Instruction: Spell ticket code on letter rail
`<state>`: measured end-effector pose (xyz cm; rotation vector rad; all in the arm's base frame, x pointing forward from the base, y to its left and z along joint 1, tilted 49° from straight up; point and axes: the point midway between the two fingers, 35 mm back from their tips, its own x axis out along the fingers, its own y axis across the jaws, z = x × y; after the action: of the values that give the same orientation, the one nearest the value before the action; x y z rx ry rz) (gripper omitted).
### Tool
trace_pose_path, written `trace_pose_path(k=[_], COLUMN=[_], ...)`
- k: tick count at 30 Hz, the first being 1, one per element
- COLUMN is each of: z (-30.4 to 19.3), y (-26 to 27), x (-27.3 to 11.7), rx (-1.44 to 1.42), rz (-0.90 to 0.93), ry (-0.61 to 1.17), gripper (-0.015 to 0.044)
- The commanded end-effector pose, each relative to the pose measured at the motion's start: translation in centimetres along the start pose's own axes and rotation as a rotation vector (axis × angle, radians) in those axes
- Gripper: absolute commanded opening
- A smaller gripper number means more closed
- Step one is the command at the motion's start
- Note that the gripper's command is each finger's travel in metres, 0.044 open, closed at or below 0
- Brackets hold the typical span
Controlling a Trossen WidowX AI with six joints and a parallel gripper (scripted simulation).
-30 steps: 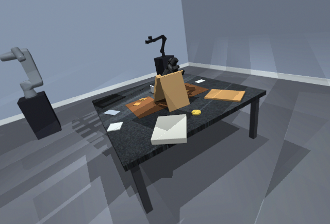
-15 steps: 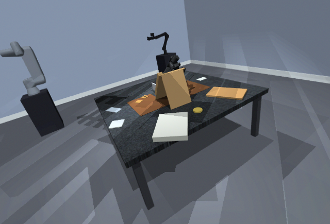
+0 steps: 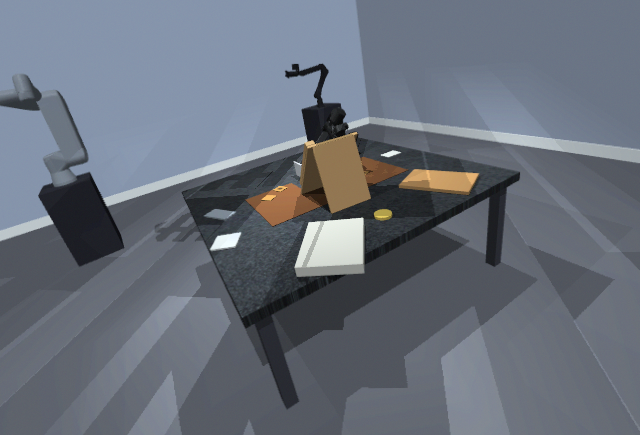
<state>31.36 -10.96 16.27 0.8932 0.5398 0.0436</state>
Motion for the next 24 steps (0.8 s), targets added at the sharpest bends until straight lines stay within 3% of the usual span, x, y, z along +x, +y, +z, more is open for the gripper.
trace_pose_path(k=[1, 24], z=[-0.1, -0.1], y=[-0.2, -1.4], x=[0.0, 0.1], rx=[-0.003, -0.004], rz=[0.003, 0.003], ry=[0.003, 0.003], gripper=[0.0, 0.0])
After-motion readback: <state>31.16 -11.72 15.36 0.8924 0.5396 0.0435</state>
